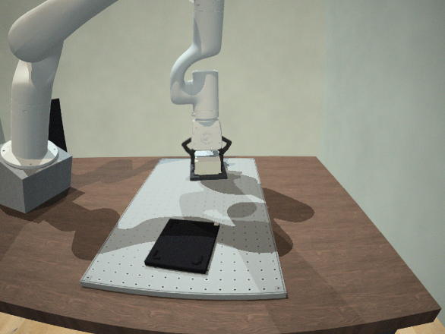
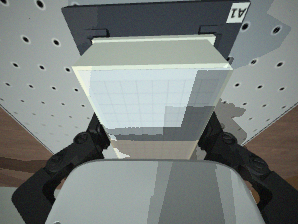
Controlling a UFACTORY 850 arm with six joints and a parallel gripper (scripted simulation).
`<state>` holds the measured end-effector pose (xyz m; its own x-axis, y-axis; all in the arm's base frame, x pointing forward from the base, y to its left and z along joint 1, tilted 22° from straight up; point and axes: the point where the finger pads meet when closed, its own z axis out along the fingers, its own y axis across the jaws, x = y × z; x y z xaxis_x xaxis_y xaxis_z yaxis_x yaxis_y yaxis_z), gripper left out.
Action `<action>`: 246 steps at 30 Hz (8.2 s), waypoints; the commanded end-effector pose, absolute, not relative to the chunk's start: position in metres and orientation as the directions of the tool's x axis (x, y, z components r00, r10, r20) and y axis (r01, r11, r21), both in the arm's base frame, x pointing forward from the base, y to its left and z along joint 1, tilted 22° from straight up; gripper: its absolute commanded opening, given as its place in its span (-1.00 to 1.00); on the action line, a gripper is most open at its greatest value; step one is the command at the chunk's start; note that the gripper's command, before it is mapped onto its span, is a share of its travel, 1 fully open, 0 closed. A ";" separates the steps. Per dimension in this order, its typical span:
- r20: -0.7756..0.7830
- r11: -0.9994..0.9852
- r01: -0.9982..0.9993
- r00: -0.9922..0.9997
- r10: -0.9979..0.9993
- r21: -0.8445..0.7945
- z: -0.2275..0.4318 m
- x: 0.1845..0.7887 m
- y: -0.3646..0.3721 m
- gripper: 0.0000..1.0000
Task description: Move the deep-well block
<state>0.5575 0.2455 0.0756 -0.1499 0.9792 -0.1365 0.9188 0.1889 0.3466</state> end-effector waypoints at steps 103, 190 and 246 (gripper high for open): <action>-0.136 0.189 0.918 -0.150 0.979 0.348 0.131 0.537 0.250 -1.00; -0.049 -0.052 0.927 0.075 0.996 0.371 0.170 0.527 0.093 -1.00; -0.049 -0.051 0.927 0.075 0.996 0.371 0.183 0.528 -0.070 -1.00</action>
<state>0.5272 -0.0613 0.1818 0.0783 0.9953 -0.0571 0.9210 -0.0503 0.3862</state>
